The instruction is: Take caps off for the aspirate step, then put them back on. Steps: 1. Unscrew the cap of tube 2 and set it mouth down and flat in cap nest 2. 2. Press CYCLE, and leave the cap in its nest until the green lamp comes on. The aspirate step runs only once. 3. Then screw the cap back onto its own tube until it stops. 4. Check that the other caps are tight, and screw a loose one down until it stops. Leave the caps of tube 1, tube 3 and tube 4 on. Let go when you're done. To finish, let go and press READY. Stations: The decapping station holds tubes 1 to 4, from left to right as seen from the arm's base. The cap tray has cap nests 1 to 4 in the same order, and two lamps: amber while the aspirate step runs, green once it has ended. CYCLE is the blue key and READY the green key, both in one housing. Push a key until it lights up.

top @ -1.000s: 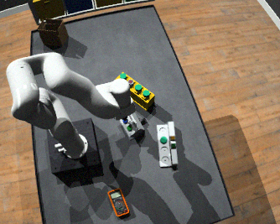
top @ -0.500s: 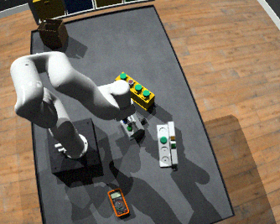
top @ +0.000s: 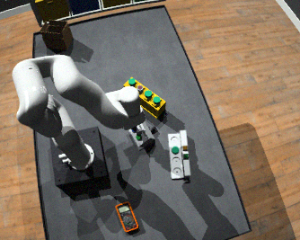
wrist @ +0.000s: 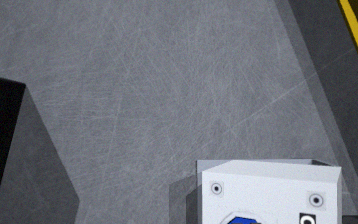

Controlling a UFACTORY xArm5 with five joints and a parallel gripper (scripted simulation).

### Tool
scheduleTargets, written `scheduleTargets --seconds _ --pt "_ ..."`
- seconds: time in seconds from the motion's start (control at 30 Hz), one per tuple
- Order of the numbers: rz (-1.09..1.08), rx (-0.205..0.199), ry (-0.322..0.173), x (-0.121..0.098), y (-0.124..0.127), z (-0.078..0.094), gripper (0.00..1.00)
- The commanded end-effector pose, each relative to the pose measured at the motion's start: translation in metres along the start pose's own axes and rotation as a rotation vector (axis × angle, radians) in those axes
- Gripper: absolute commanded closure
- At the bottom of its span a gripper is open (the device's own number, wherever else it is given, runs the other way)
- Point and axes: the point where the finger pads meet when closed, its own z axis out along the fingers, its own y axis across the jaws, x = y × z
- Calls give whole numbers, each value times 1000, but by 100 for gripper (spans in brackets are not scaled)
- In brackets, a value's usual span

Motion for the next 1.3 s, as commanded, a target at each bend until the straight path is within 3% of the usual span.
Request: scheduleTargets --seconds 0.0,1.07,1.27 --pt "0 -3 -4 0 1 1 100" --pt "0 -3 -4 0 1 10 100" --pt "0 -3 -4 0 1 -8 100"
